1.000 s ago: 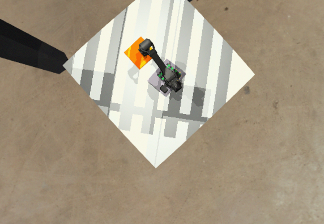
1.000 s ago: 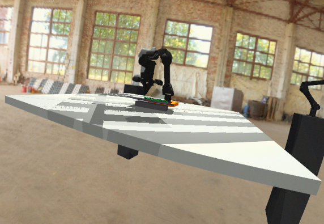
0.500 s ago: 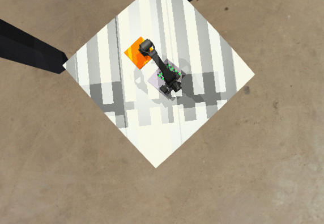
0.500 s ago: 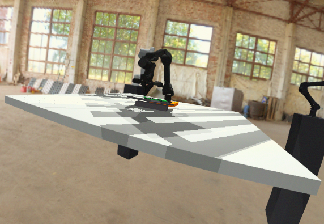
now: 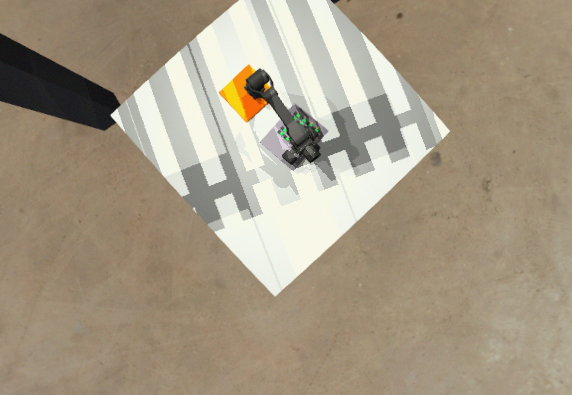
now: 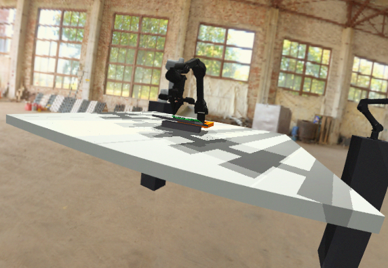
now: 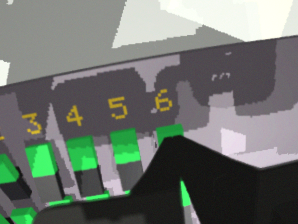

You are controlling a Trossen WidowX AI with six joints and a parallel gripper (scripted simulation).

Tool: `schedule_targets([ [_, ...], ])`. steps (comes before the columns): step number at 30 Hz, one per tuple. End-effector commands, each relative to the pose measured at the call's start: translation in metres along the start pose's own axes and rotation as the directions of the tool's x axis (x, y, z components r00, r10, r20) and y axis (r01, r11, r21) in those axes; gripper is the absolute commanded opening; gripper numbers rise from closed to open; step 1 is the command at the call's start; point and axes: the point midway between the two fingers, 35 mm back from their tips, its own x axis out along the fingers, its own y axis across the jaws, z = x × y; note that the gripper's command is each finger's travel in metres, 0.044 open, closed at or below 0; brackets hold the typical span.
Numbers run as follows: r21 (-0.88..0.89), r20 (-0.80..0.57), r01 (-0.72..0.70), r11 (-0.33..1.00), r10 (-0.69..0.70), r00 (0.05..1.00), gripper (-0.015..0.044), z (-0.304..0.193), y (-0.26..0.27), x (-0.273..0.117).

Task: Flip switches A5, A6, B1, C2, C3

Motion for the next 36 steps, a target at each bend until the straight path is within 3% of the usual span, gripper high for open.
schedule_targets([
  [1,-0.004,-0.002,-0.002,1.0,0.002,1.0,0.0,-0.0007,0.0003,0.0012],
  [36,-0.004,-0.002,-0.002,1.0,0.002,1.0,0.0,-0.0006,0.0003,0.0054],
])
